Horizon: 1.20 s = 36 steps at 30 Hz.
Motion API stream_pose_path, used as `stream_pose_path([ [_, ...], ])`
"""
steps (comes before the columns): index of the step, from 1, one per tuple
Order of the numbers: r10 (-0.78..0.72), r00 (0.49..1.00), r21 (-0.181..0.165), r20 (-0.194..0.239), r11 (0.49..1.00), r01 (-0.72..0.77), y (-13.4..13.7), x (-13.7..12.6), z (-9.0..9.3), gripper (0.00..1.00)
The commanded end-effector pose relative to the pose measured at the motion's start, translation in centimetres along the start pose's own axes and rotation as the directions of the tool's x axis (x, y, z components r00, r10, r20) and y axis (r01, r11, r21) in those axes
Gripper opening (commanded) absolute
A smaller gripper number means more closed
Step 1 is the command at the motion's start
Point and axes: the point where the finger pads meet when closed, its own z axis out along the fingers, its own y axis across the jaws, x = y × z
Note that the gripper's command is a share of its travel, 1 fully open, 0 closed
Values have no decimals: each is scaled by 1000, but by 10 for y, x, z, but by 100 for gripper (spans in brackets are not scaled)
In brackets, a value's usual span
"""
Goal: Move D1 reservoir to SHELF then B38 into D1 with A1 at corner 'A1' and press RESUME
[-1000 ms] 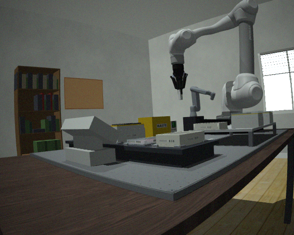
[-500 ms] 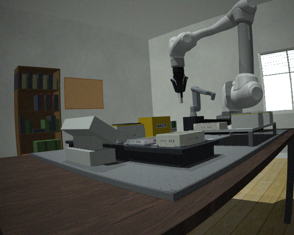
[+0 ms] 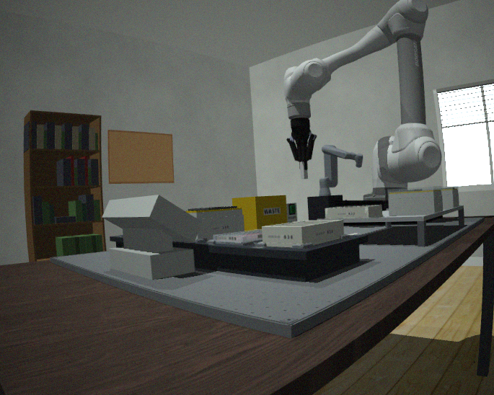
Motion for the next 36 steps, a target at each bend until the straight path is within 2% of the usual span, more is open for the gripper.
stream_pose_path([
  [1,0,1000,0,0,1000,0,0,0,6,0],
  [36,0,1000,0,0,1000,0,0,0,57,0],
])
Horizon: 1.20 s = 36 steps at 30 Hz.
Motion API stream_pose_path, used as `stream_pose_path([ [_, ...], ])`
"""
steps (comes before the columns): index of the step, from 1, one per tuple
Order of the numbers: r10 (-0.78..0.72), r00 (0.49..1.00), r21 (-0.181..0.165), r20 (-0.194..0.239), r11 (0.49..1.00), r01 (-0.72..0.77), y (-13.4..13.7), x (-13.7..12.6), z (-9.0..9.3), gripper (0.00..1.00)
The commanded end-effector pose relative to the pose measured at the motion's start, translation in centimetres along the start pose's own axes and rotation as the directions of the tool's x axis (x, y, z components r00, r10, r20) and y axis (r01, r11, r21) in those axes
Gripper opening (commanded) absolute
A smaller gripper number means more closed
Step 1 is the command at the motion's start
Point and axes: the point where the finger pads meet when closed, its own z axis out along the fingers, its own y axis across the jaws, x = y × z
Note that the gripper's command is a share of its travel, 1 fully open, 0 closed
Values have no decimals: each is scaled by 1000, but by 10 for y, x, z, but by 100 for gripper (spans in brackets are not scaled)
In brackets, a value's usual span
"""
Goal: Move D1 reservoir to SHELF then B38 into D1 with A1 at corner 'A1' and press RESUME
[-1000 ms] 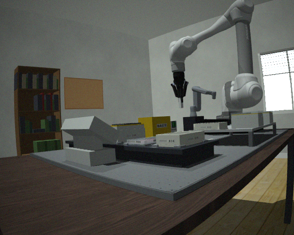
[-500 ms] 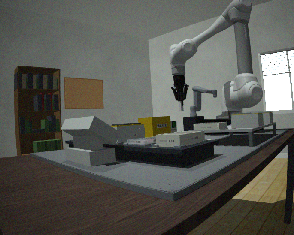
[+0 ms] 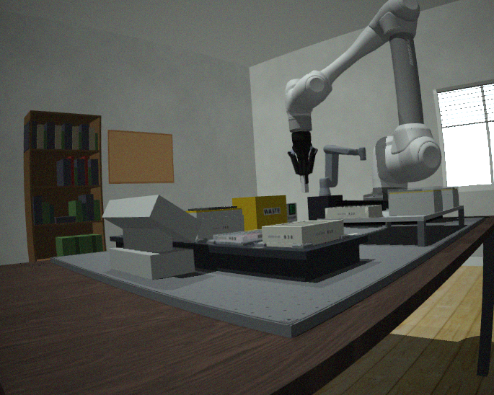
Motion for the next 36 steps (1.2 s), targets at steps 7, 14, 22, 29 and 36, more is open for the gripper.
stream_pose_path([
  [7,0,1000,0,0,1000,0,0,0,14,0],
  [14,0,1000,0,0,1000,0,0,0,24,0],
  [22,0,1000,0,0,1000,0,0,0,37,0],
  [29,0,1000,0,0,1000,0,0,0,46,0],
  [36,0,1000,0,0,1000,0,0,0,57,0],
])
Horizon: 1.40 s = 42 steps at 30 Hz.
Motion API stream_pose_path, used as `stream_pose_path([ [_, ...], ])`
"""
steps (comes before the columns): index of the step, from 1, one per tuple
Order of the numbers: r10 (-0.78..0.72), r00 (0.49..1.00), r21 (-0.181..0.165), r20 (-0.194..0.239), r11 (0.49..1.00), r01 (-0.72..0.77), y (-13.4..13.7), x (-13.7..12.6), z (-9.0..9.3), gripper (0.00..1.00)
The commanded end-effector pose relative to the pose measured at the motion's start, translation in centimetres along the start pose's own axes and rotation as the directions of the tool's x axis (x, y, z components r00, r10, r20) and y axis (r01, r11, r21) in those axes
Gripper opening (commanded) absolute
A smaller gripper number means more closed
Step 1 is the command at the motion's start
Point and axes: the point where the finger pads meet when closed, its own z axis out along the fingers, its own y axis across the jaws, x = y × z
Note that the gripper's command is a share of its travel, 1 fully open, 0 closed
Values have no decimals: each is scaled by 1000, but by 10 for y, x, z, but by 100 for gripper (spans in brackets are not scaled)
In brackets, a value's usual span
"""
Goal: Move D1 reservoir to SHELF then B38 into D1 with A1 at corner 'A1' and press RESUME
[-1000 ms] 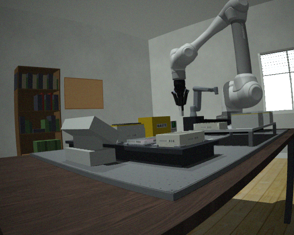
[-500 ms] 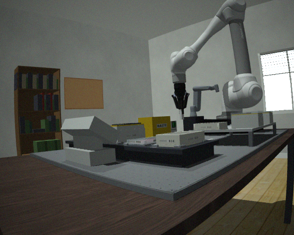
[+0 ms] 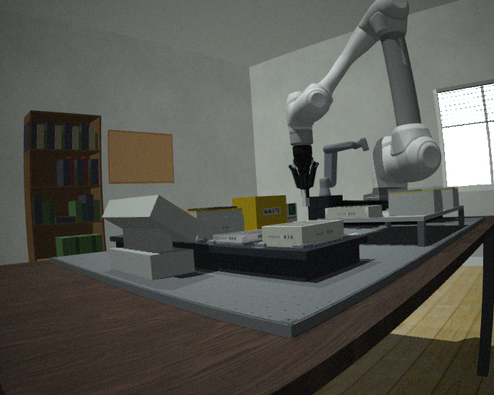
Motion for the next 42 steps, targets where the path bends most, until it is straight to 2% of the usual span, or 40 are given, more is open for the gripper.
stream_pose_path([
  [1,0,1000,0,0,1000,0,0,0,6,0],
  [26,0,1000,0,0,1000,0,0,0,41,0],
  [42,0,1000,0,0,1000,0,10,0,41,0],
])
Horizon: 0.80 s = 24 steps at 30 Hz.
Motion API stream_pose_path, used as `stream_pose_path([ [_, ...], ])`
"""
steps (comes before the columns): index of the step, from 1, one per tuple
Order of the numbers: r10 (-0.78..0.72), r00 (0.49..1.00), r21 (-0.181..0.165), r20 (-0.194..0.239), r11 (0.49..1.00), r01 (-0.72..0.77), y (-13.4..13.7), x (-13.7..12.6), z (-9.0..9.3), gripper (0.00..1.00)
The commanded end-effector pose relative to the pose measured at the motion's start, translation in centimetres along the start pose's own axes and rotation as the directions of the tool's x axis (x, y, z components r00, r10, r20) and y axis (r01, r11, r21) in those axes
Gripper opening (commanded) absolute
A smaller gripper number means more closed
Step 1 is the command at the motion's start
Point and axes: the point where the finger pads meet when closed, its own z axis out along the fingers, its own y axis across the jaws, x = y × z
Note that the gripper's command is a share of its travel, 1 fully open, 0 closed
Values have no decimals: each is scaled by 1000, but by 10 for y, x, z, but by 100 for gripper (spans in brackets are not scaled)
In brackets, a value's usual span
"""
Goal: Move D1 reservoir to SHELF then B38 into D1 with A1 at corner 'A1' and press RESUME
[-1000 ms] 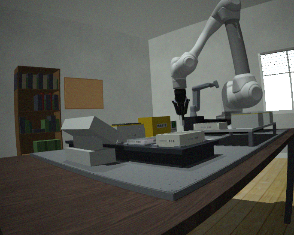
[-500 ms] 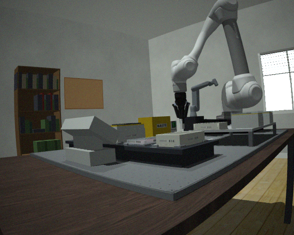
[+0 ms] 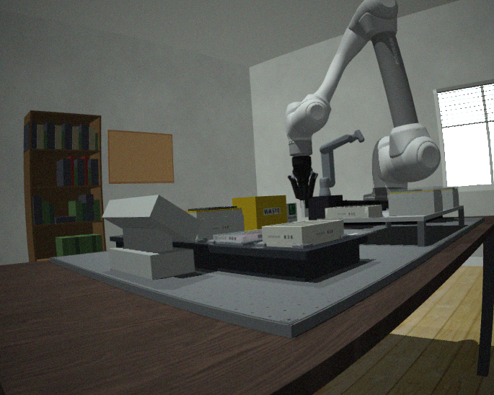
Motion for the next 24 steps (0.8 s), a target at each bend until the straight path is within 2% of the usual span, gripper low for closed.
stream_pose_path([
  [1,0,1000,0,0,1000,0,5,0,0,0],
  [24,0,1000,0,0,1000,0,34,0,0,0],
])
